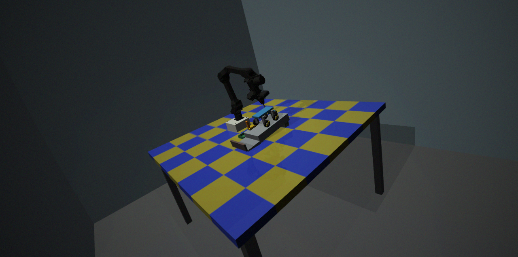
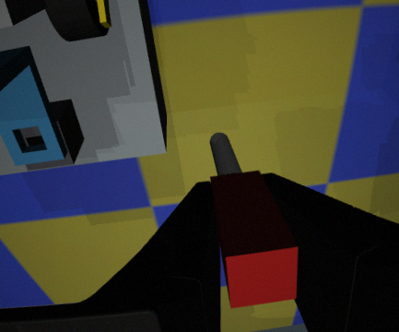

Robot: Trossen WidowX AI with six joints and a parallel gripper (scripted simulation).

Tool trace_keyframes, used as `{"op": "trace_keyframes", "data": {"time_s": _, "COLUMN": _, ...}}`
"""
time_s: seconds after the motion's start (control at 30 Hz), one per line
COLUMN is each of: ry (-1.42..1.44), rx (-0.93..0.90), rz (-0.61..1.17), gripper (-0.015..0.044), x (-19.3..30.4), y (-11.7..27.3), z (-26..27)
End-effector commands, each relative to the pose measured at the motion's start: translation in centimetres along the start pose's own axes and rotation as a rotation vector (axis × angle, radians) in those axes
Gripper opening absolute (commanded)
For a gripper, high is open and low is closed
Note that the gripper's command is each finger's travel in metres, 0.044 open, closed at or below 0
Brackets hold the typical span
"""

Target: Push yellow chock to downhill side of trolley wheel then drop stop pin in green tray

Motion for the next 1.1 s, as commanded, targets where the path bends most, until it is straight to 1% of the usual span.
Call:
{"op": "trace_keyframes", "data": {"time_s": 0.0, "ry": 0.001, "rx": 0.001, "rz": 0.003, "gripper": 0.0000, "x": -1.4, "y": 0.2, "z": -0.2}}
{"op": "trace_keyframes", "data": {"time_s": 1.07, "ry": 0.001, "rx": 0.002, "rz": -0.007, "gripper": 0.0000, "x": -12.6, "y": 1.4, "z": -1.8}}
Point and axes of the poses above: the point midway between the two fingers, 35 mm back from their tips, its own y axis back along the fingers, its own z axis across the jaws, x = y × z, the point moved 10 cm from there along y, back along the fingers, and after that the axes turned 8 degrees about y, right-handed, at the moved point
